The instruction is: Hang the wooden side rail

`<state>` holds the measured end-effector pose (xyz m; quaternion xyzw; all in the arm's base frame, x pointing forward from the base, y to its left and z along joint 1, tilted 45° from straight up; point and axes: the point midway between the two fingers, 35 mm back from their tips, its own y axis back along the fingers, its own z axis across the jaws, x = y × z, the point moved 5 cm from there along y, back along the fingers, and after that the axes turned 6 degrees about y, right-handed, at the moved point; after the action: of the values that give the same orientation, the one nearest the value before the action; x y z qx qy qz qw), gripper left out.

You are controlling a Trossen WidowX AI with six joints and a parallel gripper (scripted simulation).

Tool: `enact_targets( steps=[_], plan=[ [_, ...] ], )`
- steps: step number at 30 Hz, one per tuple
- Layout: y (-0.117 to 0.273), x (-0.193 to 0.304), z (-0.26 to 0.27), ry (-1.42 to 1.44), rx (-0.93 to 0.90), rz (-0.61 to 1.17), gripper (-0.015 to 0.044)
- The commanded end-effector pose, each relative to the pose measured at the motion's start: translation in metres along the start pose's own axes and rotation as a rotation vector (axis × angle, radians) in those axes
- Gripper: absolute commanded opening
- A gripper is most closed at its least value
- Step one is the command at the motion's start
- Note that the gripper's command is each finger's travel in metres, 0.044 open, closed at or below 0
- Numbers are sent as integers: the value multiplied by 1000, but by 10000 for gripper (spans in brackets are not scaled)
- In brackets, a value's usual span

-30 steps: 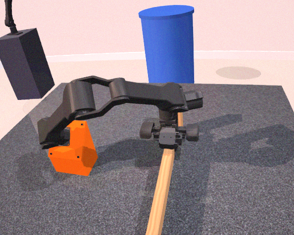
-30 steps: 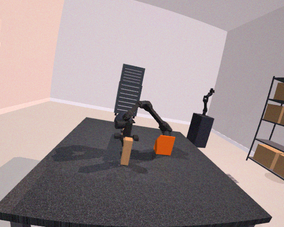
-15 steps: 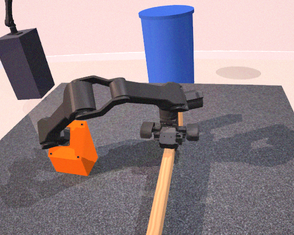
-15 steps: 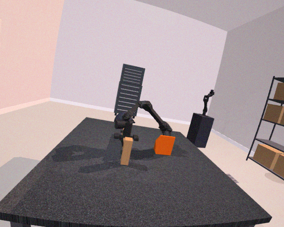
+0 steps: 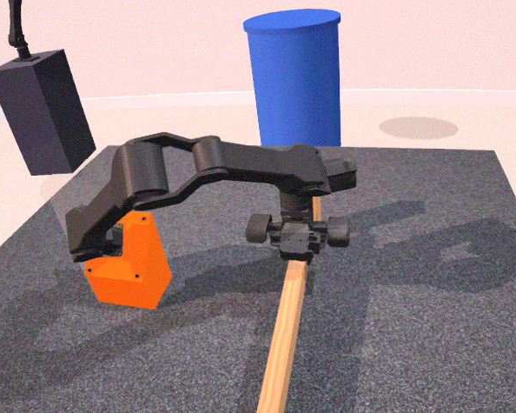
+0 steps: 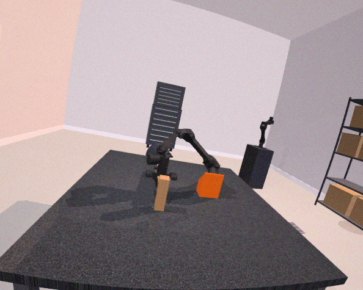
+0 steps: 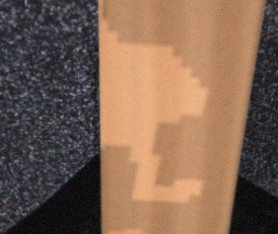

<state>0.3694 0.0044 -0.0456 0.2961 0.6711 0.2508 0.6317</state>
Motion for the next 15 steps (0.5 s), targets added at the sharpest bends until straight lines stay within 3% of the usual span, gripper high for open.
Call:
enact_targets(
  steps=[1, 15],
  plan=[
    [2, 4, 0, 5, -9, 2, 0],
    [3, 5, -1, 6, -9, 2, 0]
  ],
)
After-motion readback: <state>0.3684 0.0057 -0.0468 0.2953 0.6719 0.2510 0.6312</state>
